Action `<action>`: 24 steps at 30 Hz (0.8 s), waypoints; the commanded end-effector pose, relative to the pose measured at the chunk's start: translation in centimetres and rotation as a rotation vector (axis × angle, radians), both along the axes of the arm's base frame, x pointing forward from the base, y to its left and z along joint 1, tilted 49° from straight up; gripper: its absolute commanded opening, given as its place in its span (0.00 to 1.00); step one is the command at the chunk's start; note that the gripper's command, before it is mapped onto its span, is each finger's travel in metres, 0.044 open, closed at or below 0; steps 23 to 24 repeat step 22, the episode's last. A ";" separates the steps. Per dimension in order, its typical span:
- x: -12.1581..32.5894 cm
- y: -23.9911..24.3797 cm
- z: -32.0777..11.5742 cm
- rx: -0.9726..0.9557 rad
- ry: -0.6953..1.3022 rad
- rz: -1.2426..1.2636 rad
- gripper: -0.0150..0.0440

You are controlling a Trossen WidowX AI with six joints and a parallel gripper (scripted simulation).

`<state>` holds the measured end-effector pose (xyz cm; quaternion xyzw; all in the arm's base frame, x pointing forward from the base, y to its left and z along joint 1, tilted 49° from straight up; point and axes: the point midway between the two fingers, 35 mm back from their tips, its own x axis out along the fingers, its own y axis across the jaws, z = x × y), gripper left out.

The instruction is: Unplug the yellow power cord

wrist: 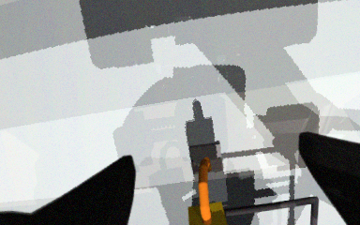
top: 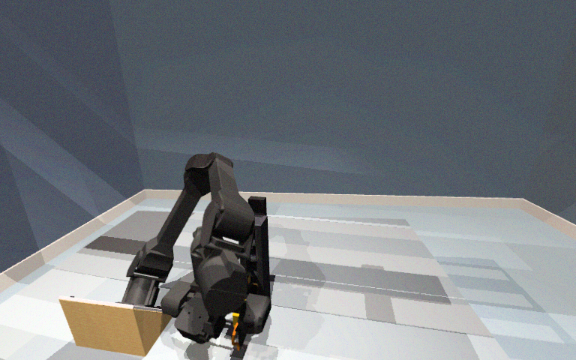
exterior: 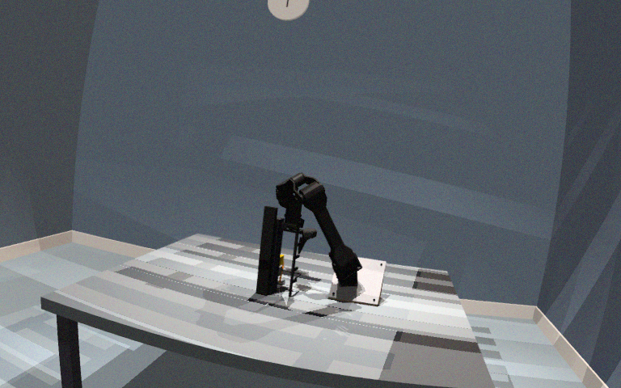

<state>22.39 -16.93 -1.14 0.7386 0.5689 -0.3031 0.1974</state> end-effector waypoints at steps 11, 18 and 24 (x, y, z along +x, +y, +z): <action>-1.5 -4.7 -3.5 -0.010 -0.003 0.006 1.00; -1.5 -4.7 -3.5 -0.010 -0.003 0.006 1.00; -1.5 -4.7 -3.5 -0.010 -0.003 0.006 1.00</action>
